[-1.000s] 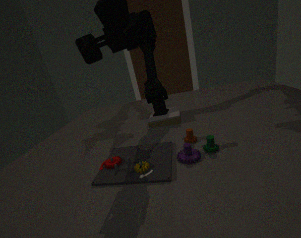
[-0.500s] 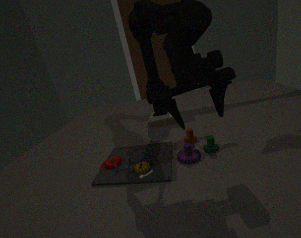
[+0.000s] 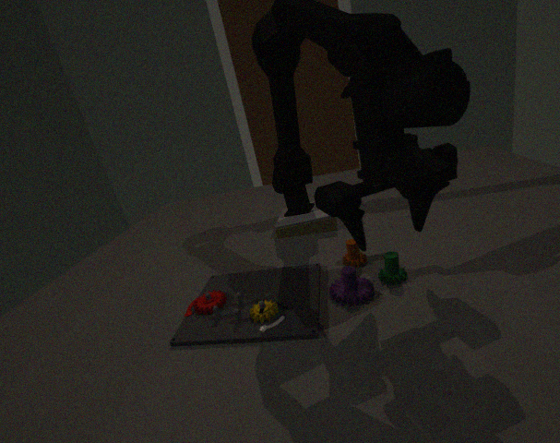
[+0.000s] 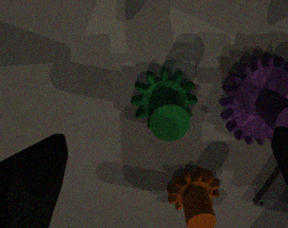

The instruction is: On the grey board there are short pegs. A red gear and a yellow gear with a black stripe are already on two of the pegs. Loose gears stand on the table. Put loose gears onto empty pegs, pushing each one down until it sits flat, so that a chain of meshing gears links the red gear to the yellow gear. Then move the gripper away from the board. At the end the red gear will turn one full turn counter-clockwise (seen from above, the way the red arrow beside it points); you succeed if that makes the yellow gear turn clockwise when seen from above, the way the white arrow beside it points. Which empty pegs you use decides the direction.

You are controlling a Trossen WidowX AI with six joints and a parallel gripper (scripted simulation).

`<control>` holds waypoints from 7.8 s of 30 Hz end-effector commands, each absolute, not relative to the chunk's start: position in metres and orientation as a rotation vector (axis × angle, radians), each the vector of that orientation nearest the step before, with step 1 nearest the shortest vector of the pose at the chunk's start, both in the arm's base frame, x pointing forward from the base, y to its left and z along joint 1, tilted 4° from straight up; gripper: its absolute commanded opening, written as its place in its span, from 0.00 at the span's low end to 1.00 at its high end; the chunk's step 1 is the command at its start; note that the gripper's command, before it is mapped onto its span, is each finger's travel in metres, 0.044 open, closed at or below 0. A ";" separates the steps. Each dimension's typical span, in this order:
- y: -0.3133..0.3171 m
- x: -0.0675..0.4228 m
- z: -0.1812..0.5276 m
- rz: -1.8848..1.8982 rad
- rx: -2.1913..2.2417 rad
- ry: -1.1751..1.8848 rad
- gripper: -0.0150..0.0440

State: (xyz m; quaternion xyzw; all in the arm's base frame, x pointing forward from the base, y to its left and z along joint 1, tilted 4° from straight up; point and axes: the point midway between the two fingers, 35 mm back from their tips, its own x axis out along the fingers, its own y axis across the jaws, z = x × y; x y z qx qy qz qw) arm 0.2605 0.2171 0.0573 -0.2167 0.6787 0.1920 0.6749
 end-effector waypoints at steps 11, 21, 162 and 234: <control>0.214 0.259 0.035 0.424 -0.495 1.540 1.00; 0.213 0.258 0.020 0.424 -0.495 1.540 1.00; 0.163 0.311 0.144 0.406 -0.504 1.560 0.25; -0.021 0.372 0.096 0.404 -0.509 1.537 0.25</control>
